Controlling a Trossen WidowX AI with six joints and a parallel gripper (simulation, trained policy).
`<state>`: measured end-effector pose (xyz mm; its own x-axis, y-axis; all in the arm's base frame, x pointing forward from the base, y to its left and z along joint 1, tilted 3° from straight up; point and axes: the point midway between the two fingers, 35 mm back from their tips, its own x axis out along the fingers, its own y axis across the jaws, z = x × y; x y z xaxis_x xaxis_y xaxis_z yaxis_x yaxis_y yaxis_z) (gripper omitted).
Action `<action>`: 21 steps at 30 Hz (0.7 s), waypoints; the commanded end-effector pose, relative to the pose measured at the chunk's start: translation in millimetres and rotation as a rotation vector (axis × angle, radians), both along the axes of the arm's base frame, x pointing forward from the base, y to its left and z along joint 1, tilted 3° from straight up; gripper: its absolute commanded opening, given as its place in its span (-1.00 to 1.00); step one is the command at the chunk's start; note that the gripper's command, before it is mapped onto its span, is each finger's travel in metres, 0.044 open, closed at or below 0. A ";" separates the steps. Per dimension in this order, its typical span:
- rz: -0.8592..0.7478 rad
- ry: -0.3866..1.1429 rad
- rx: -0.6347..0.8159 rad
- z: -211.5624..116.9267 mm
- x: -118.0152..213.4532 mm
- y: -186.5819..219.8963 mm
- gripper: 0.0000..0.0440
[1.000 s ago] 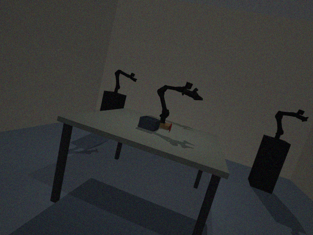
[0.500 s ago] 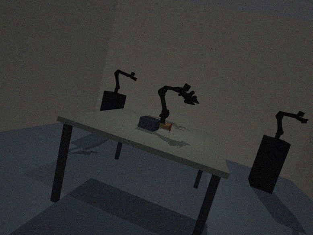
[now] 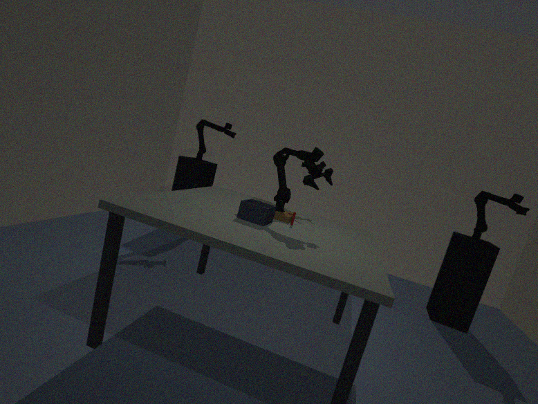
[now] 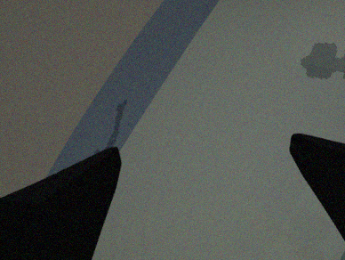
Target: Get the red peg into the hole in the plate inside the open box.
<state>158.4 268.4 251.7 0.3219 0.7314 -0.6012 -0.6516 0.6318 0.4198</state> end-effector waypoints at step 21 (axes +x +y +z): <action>-0.627 0.504 -0.207 -87.8 16.6 -82.5 1.00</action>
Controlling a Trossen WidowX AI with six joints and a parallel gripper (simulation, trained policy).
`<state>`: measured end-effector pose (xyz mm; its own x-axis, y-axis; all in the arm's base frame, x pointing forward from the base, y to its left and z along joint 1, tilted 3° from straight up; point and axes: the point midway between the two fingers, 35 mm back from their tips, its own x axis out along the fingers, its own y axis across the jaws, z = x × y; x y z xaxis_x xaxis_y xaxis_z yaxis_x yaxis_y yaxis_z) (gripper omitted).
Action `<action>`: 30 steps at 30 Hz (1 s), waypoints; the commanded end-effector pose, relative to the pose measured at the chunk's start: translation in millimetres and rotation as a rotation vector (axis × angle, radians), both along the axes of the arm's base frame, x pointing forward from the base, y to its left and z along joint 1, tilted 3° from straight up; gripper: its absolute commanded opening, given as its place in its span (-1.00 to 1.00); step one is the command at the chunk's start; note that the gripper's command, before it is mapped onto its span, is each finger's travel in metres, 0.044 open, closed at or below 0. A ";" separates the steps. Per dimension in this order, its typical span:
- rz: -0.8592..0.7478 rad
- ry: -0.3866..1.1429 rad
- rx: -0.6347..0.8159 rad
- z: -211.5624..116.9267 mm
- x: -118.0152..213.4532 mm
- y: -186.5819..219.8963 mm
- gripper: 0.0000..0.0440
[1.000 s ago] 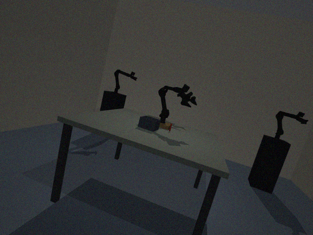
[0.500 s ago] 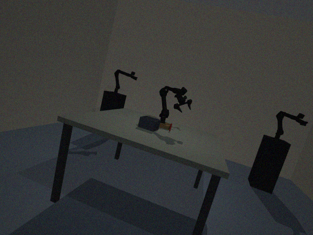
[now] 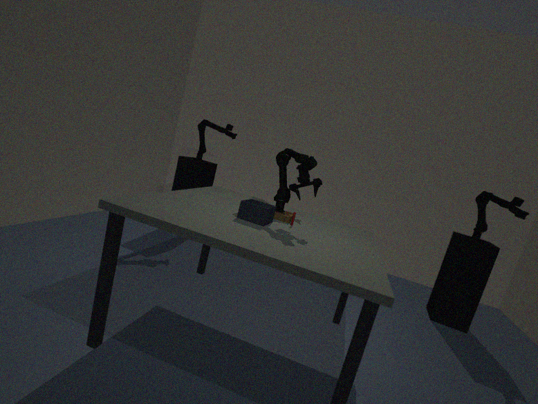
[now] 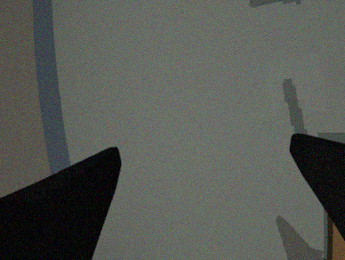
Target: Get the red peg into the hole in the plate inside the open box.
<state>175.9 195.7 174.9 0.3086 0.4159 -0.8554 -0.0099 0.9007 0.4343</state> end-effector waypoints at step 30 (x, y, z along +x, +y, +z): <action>-0.727 0.409 -0.169 -135.3 -15.3 -55.5 1.00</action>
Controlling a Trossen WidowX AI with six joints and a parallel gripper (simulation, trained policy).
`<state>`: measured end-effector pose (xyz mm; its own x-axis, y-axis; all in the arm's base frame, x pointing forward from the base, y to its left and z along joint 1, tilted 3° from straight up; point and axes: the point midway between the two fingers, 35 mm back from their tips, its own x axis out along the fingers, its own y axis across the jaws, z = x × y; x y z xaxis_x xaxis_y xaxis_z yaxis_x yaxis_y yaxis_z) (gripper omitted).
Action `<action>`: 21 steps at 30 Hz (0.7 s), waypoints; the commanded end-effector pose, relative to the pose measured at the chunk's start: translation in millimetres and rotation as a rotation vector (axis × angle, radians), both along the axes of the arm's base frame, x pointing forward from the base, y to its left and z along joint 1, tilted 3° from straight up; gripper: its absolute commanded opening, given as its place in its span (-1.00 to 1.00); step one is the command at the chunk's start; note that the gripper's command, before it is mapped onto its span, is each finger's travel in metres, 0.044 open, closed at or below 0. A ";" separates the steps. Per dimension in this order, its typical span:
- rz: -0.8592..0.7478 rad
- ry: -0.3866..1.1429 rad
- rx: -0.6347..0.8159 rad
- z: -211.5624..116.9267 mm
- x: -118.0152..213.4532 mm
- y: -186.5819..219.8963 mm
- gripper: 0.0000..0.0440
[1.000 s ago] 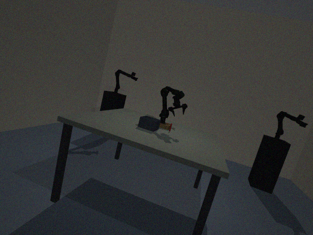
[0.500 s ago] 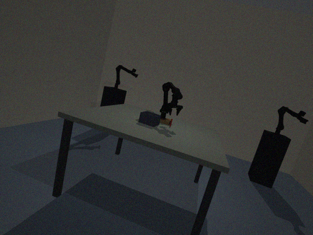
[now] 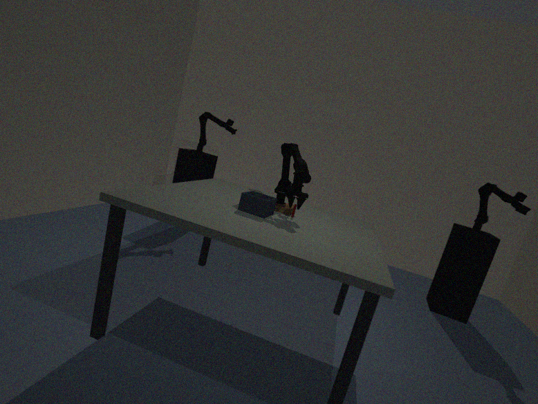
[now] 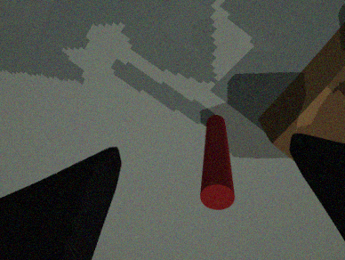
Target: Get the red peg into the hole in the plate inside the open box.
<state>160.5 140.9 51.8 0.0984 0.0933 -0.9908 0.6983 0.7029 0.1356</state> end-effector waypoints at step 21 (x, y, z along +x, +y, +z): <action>-0.066 0.032 0.013 -24.5 -11.1 8.1 -0.48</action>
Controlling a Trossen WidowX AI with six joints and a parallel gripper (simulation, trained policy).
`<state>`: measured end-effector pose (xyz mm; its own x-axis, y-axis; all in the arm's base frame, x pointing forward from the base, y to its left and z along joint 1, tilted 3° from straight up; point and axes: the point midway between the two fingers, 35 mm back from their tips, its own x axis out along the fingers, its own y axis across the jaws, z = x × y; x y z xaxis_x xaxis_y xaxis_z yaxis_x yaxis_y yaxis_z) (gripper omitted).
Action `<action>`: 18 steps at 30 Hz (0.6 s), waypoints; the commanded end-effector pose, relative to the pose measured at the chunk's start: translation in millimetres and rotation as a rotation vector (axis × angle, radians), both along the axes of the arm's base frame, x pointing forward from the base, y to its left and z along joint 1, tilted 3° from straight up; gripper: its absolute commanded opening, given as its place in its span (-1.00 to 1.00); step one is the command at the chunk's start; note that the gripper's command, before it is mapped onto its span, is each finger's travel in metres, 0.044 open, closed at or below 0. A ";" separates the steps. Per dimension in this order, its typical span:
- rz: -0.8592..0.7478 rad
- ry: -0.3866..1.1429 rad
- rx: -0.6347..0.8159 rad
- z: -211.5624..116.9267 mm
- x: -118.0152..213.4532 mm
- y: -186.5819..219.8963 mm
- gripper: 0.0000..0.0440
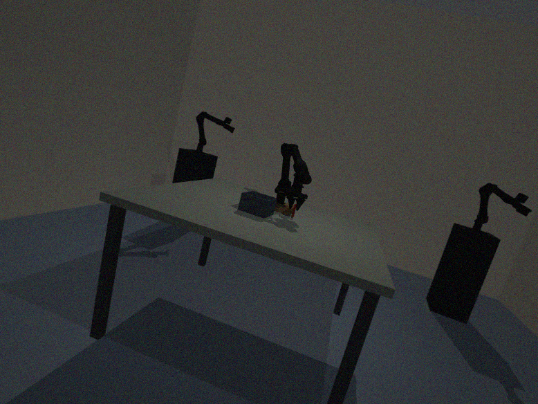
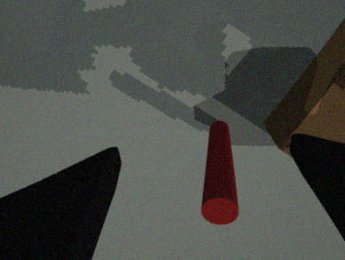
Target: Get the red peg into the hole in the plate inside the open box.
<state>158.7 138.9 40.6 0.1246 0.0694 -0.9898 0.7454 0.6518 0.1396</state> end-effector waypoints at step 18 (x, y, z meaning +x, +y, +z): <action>0.019 0.096 0.043 -9.2 -15.9 16.7 -1.00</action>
